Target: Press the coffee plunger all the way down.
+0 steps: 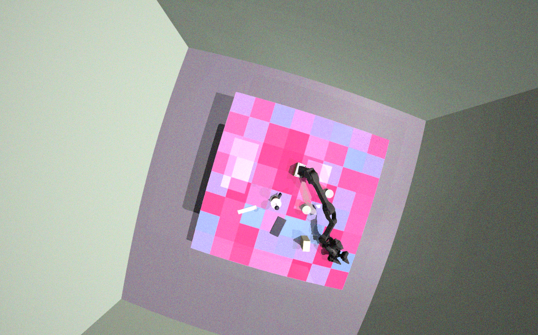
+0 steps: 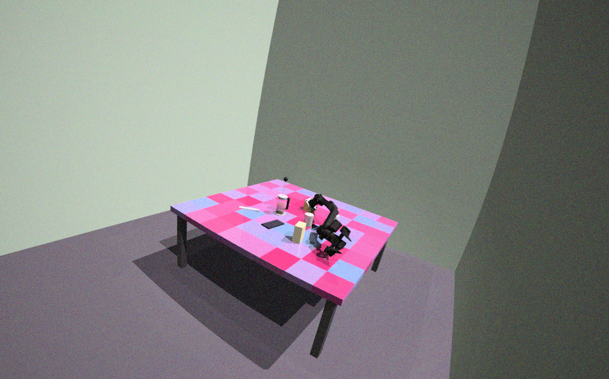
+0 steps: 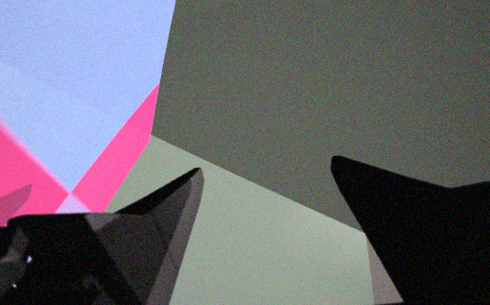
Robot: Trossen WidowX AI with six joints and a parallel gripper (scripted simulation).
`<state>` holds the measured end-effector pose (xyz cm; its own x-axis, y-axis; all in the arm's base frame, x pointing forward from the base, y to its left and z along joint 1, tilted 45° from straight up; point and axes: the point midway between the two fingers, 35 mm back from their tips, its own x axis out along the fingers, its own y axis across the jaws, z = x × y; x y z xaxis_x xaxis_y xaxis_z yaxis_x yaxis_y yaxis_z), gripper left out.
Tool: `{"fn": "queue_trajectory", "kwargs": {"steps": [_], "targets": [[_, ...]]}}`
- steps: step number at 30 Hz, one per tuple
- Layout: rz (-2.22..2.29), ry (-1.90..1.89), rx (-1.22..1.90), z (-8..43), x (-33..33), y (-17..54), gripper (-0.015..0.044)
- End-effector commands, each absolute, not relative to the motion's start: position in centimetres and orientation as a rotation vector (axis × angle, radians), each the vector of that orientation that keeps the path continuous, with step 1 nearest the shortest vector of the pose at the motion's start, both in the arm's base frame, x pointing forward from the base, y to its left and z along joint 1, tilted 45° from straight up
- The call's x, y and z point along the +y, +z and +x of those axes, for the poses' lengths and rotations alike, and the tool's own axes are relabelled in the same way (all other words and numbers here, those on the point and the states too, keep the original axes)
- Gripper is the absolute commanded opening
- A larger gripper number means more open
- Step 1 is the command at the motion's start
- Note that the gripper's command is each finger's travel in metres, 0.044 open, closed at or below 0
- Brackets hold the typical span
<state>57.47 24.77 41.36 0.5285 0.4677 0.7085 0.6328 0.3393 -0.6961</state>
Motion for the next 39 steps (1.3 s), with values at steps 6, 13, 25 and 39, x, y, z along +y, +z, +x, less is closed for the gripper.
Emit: {"fn": "queue_trajectory", "kwargs": {"steps": [6,13,25,39], "targets": [[-1.301,-0.093,-1.023,59.0,22.3,40.8,0.0440],[-1.323,0.004,-0.849,61.8,16.0,39.0,0.0440],[-1.235,0.149,-0.403,63.3,-0.8,33.6,0.0440],[-0.718,0.178,0.214,53.1,-22.4,24.6,0.0440]]}}
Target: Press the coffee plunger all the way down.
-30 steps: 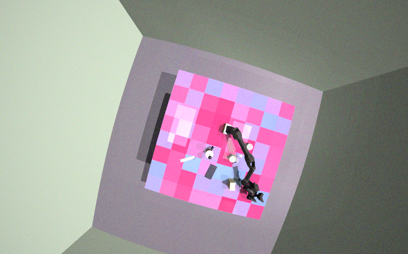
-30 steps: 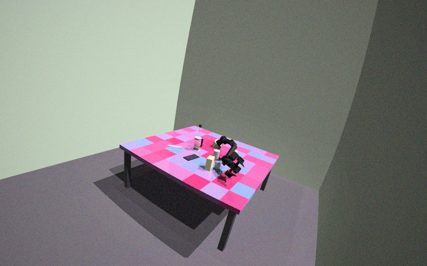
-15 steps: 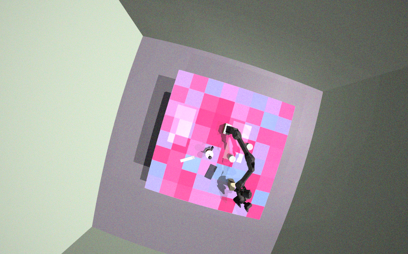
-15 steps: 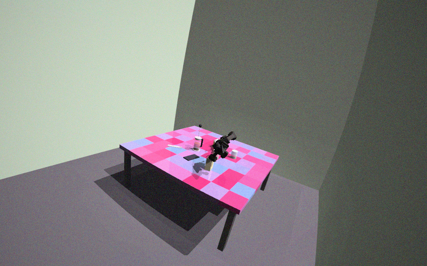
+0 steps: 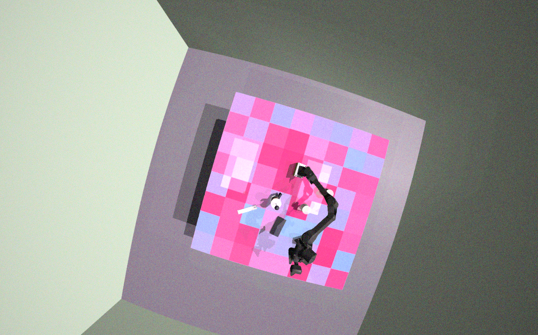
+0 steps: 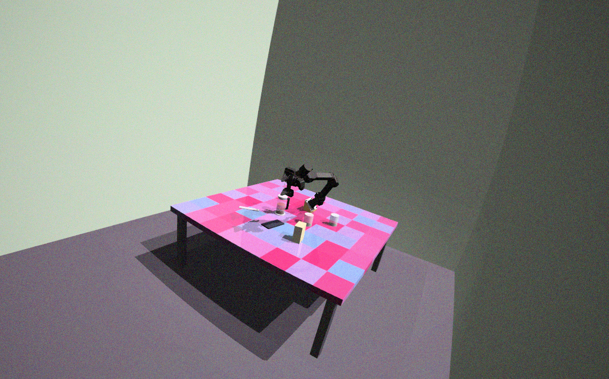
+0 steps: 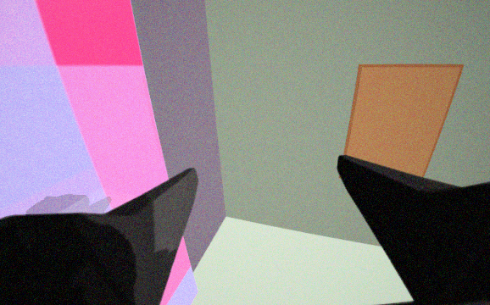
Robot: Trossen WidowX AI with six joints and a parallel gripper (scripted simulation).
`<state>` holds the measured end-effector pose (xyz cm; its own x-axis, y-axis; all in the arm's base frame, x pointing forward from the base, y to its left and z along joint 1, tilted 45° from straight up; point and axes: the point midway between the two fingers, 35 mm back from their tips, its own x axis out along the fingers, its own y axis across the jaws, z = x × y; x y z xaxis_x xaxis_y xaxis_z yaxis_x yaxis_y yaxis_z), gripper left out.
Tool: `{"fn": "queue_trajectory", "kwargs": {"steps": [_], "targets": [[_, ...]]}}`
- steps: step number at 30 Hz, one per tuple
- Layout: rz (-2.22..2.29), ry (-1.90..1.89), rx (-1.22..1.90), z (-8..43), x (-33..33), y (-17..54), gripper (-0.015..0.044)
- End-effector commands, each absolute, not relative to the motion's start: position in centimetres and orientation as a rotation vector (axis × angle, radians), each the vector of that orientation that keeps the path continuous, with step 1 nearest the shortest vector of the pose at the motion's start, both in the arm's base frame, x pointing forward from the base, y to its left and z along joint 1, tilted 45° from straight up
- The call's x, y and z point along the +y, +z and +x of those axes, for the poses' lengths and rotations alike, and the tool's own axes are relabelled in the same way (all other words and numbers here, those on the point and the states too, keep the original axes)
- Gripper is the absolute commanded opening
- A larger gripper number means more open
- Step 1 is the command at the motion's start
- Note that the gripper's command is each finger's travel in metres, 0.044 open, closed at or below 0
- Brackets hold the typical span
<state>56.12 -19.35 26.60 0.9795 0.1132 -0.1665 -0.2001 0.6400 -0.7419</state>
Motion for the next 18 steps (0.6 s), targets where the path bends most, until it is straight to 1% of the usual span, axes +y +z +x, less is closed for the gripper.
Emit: {"fn": "queue_trajectory", "kwargs": {"steps": [1,5,10,14,18], "targets": [[-0.667,0.170,0.252,51.8,-23.6,24.0,0.0440],[-0.440,0.125,0.390,46.0,-27.8,21.7,0.0440],[-0.099,0.042,0.526,37.7,-31.2,19.2,0.0440],[0.226,-0.048,0.595,30.5,-32.2,17.7,0.0440],[0.568,-0.149,0.614,23.8,-31.6,16.8,0.0440]]}}
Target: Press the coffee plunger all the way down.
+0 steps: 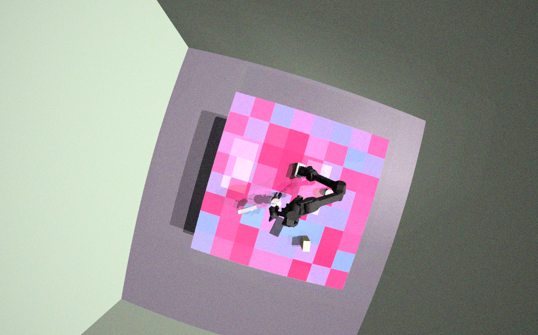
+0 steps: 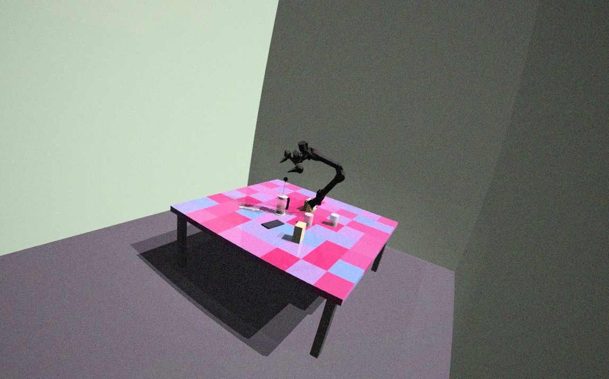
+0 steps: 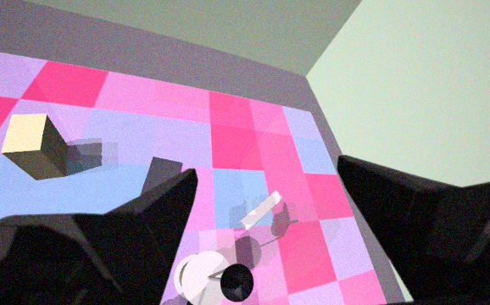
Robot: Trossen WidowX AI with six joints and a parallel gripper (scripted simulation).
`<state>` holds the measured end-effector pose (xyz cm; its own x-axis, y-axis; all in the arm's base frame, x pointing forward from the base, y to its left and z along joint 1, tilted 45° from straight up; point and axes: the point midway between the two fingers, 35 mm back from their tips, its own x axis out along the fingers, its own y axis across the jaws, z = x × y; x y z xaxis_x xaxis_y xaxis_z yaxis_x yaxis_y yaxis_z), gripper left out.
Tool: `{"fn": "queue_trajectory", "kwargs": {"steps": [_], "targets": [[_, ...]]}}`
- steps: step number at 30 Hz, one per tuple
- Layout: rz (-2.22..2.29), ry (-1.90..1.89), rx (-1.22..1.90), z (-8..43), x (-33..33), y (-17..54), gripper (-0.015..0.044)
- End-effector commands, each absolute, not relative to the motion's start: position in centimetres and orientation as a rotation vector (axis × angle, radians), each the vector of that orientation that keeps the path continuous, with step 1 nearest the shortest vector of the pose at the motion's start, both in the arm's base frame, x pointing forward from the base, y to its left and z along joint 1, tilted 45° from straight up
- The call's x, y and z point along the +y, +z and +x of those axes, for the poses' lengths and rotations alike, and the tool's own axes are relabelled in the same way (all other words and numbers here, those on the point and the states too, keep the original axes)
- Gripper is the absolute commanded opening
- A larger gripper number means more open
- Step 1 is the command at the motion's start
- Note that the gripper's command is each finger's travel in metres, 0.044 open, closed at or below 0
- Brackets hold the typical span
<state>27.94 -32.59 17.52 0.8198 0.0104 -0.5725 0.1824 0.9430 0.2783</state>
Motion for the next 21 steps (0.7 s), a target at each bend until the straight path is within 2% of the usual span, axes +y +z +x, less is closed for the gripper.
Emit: {"fn": "queue_trajectory", "kwargs": {"steps": [1,5,15,21], "targets": [[0.656,-0.175,0.611,22.3,-31.3,16.7,0.0440],[0.872,-0.237,0.589,19.1,-30.4,16.3,0.0440],[0.874,-0.244,0.590,19.6,-26.4,12.0,0.0440],[0.874,-0.246,0.591,19.6,-26.3,11.9,0.0440]]}}
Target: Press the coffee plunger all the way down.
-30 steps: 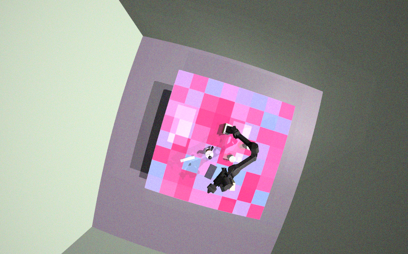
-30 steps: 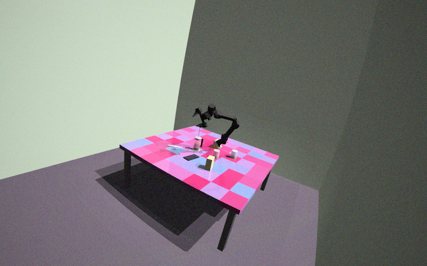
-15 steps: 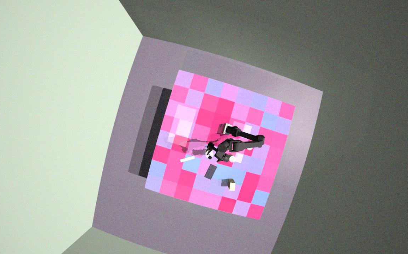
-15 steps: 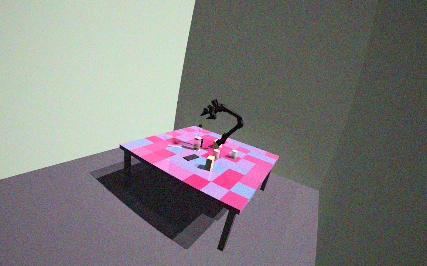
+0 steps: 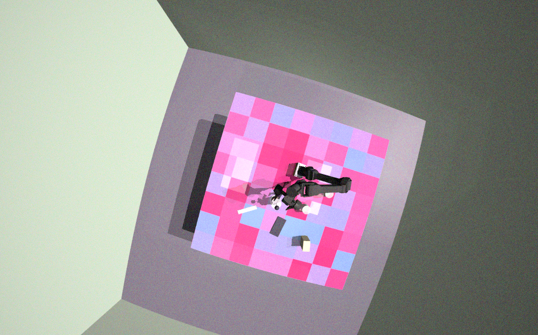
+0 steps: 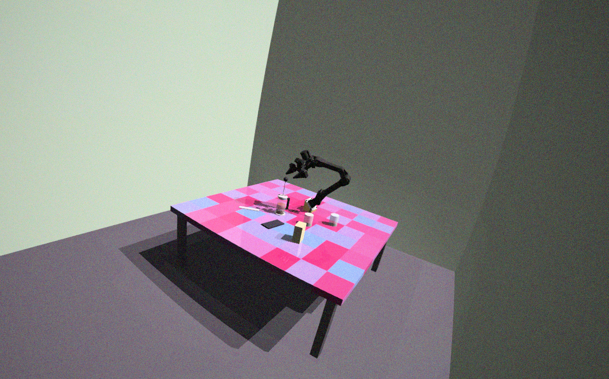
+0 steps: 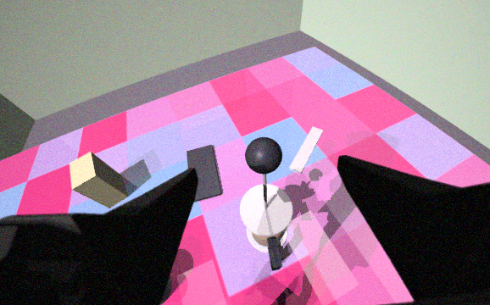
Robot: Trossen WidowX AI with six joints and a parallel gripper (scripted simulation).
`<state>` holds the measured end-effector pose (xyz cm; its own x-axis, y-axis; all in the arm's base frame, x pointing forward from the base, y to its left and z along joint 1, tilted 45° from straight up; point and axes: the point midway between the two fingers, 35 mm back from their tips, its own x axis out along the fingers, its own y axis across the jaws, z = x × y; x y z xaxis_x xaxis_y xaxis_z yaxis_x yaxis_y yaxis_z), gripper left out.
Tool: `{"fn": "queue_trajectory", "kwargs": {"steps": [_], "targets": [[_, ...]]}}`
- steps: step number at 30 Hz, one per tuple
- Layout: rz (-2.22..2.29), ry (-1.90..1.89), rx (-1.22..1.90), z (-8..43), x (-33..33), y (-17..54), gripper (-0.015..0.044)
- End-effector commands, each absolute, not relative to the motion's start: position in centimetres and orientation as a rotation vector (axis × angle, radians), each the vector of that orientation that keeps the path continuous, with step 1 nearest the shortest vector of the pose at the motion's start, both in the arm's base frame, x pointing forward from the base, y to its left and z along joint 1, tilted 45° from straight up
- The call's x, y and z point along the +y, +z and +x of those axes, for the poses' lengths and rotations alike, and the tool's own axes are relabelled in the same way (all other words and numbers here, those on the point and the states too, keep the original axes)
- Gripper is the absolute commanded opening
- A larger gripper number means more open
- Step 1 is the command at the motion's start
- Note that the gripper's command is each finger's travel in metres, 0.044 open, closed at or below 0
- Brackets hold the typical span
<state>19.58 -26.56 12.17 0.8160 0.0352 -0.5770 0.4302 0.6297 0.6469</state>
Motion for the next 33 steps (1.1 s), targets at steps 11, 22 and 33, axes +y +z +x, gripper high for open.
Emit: {"fn": "queue_trajectory", "kwargs": {"steps": [11,22,33], "targets": [[0.873,-0.247,0.592,21.0,-26.3,10.9,0.0440],[0.873,-0.247,0.590,22.4,-26.2,9.9,0.0440],[0.873,-0.246,0.589,22.8,-26.2,9.7,0.0256]]}}
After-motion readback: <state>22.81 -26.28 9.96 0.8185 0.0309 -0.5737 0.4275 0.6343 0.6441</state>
